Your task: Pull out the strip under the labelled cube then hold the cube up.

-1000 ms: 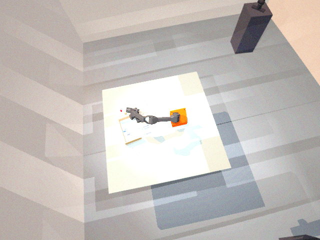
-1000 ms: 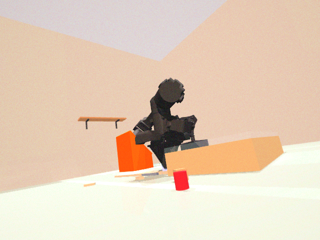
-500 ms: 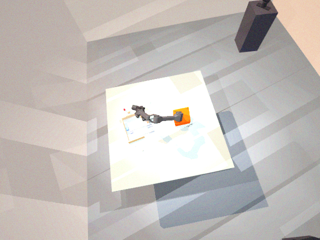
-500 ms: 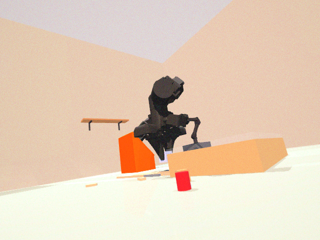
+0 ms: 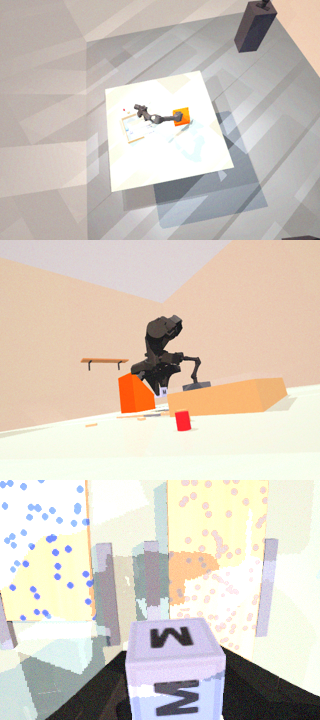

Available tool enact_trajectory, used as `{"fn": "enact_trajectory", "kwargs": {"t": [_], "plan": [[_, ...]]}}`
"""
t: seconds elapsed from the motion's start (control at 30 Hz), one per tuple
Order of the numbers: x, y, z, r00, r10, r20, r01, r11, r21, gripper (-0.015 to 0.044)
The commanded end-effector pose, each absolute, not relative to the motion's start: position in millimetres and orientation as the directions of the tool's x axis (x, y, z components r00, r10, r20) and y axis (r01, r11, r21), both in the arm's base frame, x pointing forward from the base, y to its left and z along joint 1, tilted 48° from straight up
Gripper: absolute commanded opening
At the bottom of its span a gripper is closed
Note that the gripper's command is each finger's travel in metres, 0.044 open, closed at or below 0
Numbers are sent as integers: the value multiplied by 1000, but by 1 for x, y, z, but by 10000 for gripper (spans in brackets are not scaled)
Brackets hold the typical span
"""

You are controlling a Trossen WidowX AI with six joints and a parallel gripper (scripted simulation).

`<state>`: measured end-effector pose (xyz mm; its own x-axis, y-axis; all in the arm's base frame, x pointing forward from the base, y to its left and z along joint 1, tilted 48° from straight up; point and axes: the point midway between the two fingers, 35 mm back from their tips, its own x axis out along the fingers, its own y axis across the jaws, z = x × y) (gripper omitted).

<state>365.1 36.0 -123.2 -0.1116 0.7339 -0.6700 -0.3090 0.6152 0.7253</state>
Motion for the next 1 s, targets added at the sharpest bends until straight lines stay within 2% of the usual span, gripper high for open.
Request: {"fn": "enact_trajectory", "kwargs": {"t": [0.0, 0.6, 0.97], "plan": [[350, 35, -121, -114, 732, -671, -310, 616, 724, 0], [291, 38, -109, -116, 732, -671, -308, 616, 725, 0], [293, 11, -85, -116, 731, -672, -308, 617, 724, 0]]}}
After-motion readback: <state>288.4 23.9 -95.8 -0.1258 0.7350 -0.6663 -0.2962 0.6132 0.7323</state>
